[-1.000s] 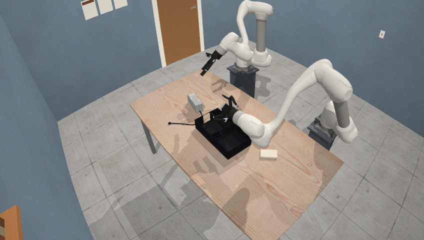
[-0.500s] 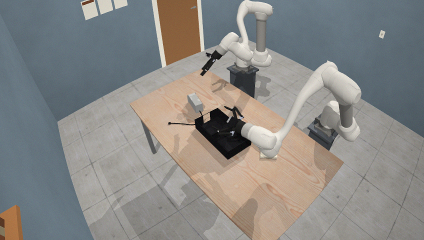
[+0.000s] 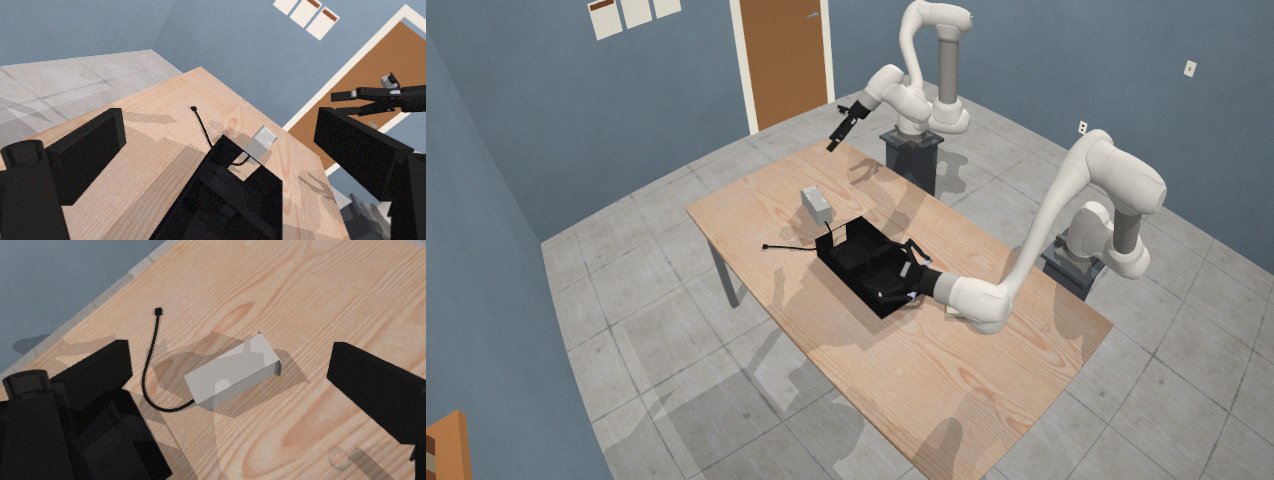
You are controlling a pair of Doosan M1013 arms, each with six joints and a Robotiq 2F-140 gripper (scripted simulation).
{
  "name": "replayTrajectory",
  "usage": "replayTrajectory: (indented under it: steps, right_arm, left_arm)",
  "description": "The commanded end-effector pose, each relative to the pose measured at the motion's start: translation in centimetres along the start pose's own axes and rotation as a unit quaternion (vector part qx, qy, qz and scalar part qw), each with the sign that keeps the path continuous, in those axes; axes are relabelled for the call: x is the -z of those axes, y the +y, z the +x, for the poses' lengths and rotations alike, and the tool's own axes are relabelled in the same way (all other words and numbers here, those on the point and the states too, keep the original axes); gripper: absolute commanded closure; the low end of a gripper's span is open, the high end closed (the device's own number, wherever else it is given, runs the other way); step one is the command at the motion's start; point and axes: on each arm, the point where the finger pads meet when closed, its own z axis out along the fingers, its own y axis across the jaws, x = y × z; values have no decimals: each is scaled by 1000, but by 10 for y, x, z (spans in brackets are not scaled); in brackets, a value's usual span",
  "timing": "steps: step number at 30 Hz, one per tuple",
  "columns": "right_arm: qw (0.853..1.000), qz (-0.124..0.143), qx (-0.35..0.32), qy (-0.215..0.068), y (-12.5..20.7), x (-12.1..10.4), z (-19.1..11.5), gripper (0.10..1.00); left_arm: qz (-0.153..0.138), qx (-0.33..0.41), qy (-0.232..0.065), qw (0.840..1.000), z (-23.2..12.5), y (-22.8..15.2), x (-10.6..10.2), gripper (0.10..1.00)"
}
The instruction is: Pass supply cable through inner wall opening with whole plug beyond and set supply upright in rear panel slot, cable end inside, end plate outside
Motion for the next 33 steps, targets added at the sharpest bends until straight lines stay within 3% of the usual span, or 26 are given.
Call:
replayTrajectory:
  steps: [1, 3, 18, 20, 33]
  right_arm:
    - [1000, 0, 0, 0, 0, 0, 0, 98]
    - [1000, 0, 0, 0, 0, 0, 0, 98]
    - [1000, 0, 0, 0, 0, 0, 0, 98]
    - [1000, 0, 0, 0, 0, 0, 0, 98]
    - [1000, 0, 0, 0, 0, 0, 0, 98]
  left_arm:
    - [16, 3, 11, 1000, 7, -19, 32, 98]
    - [16, 3, 11, 1000, 7, -19, 32, 98]
    - [92, 21, 61, 994, 21, -97, 191, 98]
    - [92, 21, 61, 994, 21, -97, 191, 98]
    - [160, 37, 106, 981, 17, -147, 345, 98]
